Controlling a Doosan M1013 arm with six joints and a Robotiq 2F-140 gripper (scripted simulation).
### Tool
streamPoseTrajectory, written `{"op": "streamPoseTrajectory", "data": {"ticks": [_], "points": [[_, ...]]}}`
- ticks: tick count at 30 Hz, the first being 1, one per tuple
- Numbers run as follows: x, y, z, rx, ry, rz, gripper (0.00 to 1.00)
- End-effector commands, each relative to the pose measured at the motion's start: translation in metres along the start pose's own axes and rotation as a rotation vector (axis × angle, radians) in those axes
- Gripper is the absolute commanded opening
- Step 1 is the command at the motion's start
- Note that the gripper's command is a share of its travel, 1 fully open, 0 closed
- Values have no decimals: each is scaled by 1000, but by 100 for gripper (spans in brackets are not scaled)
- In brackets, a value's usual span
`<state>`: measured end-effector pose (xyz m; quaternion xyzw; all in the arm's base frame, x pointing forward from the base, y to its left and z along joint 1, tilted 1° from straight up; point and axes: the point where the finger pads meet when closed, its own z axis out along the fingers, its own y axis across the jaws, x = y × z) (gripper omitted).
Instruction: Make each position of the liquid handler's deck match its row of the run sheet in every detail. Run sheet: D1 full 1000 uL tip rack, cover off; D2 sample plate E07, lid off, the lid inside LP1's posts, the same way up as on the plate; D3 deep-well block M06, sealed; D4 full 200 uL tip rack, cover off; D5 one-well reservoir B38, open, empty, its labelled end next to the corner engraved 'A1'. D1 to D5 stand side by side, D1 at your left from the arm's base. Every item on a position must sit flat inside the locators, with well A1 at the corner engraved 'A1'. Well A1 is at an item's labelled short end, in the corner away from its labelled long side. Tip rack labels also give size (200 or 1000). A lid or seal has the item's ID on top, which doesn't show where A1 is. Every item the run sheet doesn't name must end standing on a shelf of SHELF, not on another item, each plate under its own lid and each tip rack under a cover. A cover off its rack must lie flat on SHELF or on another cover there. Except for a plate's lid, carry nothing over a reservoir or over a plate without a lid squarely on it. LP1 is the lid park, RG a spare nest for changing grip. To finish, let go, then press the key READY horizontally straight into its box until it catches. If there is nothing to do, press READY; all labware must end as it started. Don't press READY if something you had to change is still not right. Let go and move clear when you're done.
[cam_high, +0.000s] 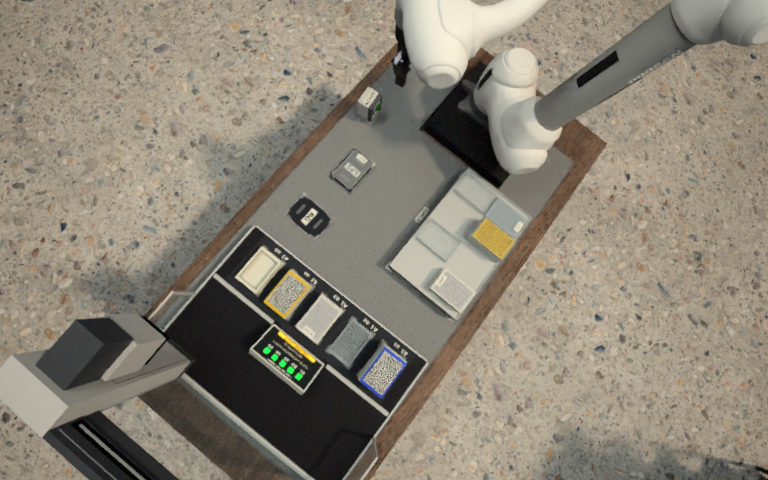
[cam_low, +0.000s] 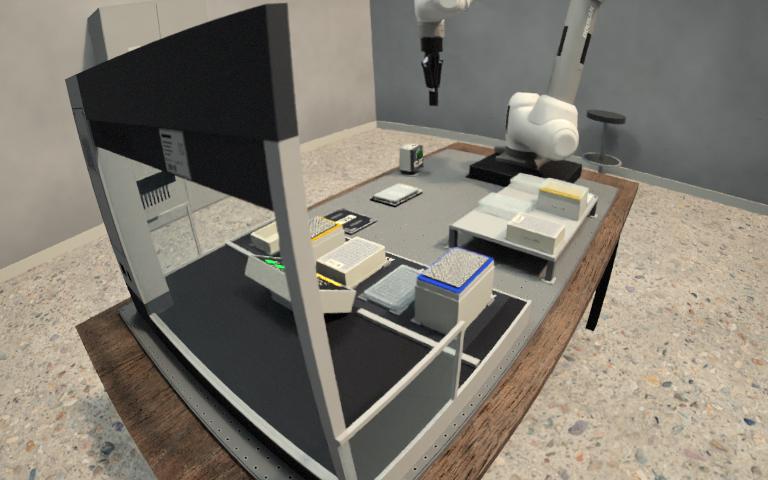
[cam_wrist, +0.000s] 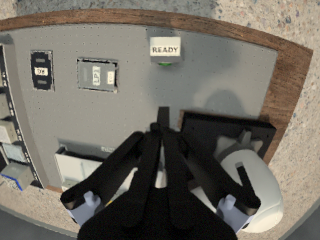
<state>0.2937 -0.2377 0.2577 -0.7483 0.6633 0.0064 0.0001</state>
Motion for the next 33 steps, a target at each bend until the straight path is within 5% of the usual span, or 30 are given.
{"op": "streamPoseTrajectory", "data": {"ticks": [1,33], "points": [[0,0,3,1,0,0,10],[0,0,50,1,0,0,10]]}}
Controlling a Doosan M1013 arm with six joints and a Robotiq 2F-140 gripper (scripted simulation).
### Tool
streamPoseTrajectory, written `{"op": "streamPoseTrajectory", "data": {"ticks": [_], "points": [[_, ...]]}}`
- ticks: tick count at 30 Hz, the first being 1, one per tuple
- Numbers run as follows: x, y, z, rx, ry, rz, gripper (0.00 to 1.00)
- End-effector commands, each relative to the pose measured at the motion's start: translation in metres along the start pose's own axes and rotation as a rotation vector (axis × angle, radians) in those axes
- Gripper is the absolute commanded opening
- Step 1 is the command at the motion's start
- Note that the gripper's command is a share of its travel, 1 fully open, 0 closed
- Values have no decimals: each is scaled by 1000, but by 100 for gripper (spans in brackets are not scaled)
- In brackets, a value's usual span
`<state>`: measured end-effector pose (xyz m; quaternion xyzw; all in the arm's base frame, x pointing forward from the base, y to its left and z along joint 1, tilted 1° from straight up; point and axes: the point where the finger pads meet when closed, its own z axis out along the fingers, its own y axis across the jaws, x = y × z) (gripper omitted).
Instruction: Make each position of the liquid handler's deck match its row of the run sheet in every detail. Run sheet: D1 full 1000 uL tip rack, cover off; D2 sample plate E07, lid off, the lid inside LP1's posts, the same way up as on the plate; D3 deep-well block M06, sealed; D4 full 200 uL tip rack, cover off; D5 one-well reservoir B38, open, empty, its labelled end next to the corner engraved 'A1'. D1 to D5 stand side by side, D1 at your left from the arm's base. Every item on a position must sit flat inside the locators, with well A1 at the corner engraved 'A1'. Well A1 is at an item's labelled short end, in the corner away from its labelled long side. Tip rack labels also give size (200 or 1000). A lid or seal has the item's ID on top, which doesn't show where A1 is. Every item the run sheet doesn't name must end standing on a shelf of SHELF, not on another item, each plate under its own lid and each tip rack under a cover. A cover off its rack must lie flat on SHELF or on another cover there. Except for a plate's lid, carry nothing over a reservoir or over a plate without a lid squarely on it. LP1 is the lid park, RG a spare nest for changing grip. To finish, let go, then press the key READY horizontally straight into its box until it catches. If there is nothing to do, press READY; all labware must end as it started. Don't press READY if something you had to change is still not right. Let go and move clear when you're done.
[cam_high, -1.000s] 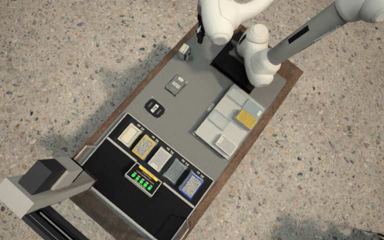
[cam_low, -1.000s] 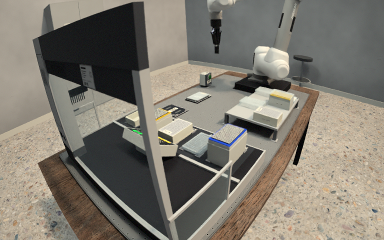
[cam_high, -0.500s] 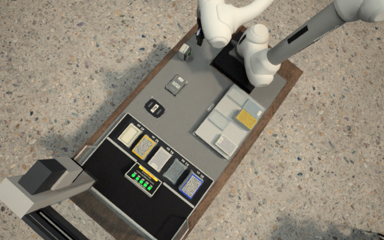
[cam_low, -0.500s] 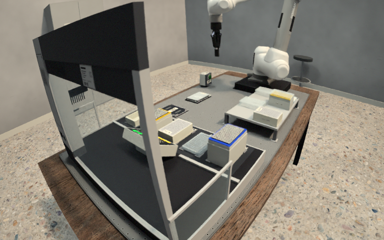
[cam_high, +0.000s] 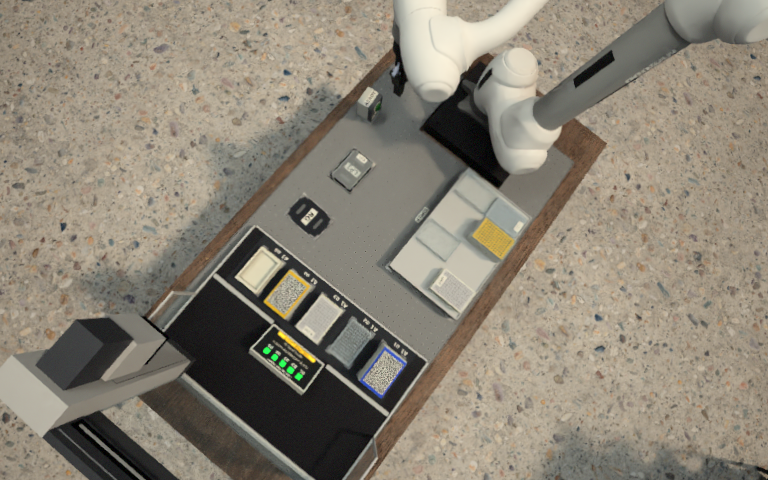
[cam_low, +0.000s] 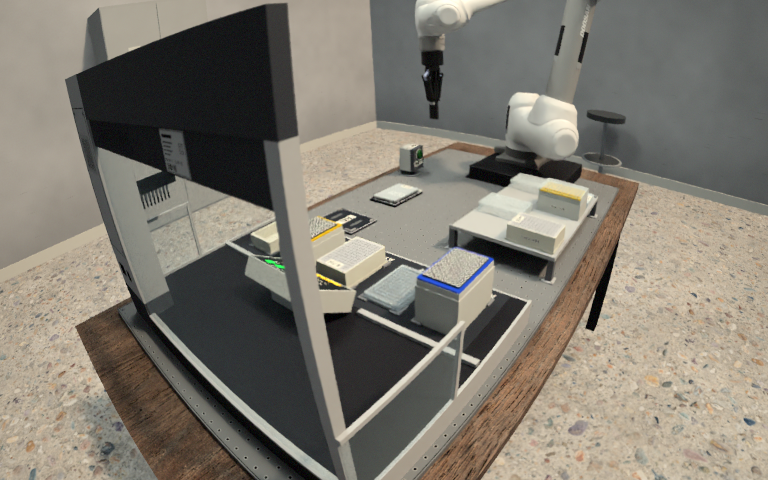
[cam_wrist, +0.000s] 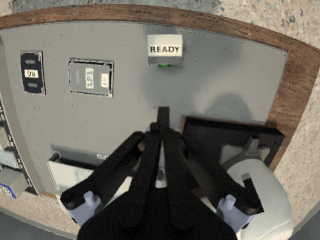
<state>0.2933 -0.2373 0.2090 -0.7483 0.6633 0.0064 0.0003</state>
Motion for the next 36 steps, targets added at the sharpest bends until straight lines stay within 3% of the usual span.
{"op": "streamPoseTrajectory", "data": {"ticks": [1,36], "points": [[0,0,3,1,0,0,10],[0,0,55,1,0,0,10]]}}
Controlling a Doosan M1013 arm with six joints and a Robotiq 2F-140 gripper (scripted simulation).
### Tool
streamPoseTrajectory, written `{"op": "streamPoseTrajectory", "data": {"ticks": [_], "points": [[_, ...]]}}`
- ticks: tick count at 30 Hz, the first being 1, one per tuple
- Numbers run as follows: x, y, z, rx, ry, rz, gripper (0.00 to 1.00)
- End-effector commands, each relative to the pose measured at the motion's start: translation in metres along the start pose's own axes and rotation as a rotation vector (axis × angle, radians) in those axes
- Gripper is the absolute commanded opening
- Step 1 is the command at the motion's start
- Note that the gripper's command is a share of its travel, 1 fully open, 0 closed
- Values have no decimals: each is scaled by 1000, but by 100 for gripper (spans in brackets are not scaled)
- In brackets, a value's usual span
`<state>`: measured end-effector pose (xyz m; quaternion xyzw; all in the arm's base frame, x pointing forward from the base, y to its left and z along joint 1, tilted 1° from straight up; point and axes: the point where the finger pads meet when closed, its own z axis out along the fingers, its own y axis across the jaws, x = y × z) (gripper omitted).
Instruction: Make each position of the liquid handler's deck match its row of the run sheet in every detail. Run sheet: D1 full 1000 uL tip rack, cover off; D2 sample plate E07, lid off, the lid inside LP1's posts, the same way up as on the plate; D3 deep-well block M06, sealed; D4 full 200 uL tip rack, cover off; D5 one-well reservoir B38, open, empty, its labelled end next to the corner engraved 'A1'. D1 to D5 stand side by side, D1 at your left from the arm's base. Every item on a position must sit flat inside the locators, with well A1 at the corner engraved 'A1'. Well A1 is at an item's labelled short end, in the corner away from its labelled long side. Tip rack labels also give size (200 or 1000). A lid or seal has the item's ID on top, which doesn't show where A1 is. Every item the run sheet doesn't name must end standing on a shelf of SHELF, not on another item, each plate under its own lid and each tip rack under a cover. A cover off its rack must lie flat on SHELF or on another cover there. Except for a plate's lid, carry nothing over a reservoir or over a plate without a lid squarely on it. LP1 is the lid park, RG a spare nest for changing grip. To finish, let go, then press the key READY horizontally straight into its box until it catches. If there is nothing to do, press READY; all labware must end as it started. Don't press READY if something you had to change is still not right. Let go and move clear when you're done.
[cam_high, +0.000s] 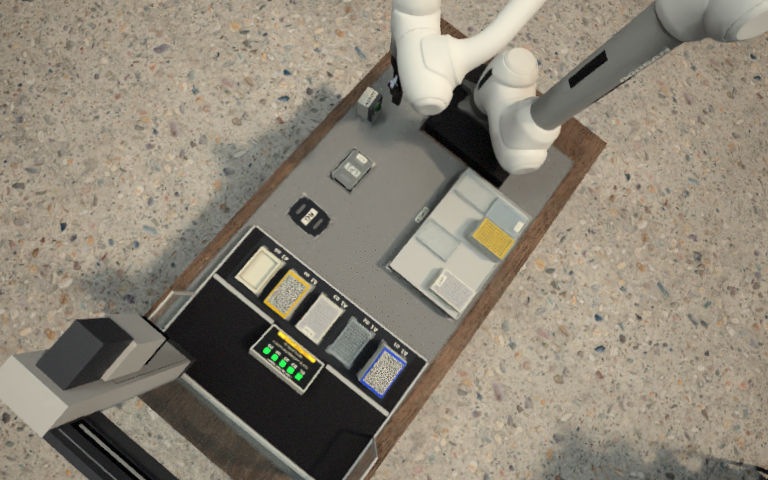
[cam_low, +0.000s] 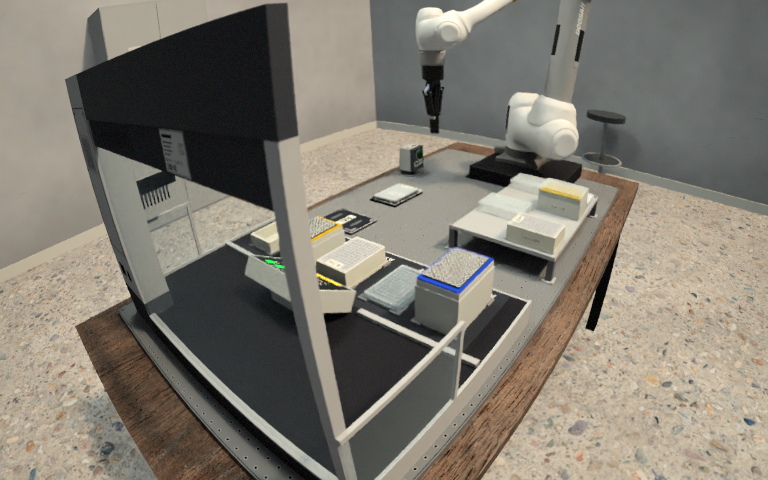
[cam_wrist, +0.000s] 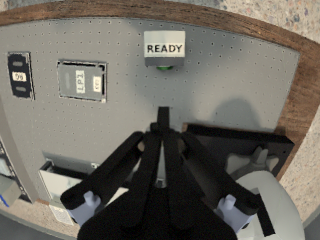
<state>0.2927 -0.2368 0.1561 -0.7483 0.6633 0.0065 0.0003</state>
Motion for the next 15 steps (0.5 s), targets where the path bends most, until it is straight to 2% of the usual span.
{"op": "streamPoseTrajectory", "data": {"ticks": [1,15], "points": [[0,0,3,1,0,0,10],[0,0,23,1,0,0,10]]}}
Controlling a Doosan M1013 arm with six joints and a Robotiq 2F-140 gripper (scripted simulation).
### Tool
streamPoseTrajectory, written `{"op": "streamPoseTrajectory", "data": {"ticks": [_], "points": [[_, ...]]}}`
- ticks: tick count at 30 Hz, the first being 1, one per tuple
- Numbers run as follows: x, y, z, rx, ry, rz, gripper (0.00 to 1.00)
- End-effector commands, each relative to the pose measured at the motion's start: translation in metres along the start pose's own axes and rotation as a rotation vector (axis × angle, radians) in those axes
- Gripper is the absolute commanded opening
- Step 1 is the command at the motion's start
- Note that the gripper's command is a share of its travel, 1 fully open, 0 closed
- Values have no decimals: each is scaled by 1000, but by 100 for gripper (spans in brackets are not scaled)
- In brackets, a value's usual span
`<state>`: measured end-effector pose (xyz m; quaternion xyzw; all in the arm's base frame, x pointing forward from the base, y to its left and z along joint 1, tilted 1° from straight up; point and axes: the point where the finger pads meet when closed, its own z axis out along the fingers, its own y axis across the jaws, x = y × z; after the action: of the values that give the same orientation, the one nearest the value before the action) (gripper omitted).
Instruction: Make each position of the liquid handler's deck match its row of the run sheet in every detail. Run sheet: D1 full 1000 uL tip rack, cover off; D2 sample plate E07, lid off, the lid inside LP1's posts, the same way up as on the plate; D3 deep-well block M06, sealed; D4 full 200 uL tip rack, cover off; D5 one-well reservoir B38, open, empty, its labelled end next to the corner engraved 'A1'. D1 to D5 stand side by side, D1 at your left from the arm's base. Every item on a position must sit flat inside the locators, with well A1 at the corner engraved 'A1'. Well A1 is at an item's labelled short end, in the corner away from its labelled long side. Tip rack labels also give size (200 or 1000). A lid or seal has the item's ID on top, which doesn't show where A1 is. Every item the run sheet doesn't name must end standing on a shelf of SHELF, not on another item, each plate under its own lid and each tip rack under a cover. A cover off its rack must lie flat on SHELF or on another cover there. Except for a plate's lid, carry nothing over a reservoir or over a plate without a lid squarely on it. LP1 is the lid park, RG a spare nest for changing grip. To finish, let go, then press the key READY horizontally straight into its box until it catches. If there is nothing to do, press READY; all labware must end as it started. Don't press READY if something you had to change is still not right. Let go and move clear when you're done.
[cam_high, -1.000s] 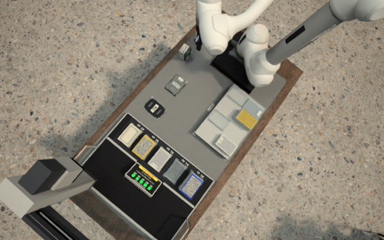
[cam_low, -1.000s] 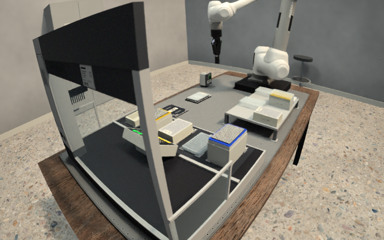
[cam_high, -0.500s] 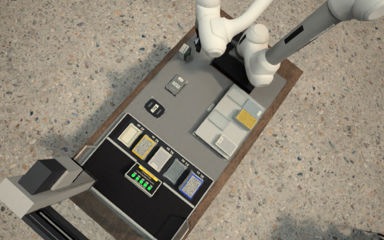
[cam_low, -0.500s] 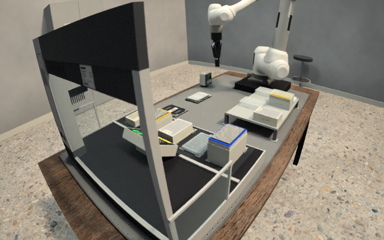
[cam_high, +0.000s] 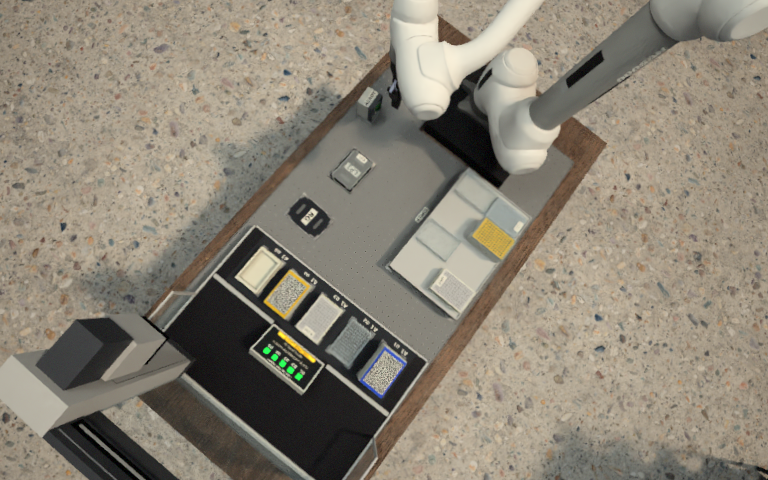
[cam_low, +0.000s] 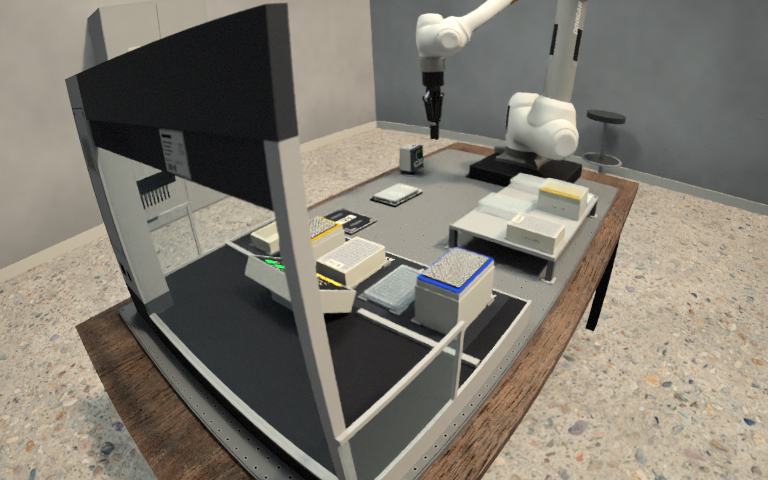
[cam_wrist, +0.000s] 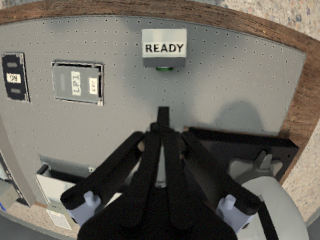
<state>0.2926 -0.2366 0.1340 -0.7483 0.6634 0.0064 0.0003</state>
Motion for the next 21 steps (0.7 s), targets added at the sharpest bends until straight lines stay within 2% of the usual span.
{"op": "streamPoseTrajectory", "data": {"ticks": [1,21], "points": [[0,0,3,1,0,0,10],[0,0,33,1,0,0,10]]}}
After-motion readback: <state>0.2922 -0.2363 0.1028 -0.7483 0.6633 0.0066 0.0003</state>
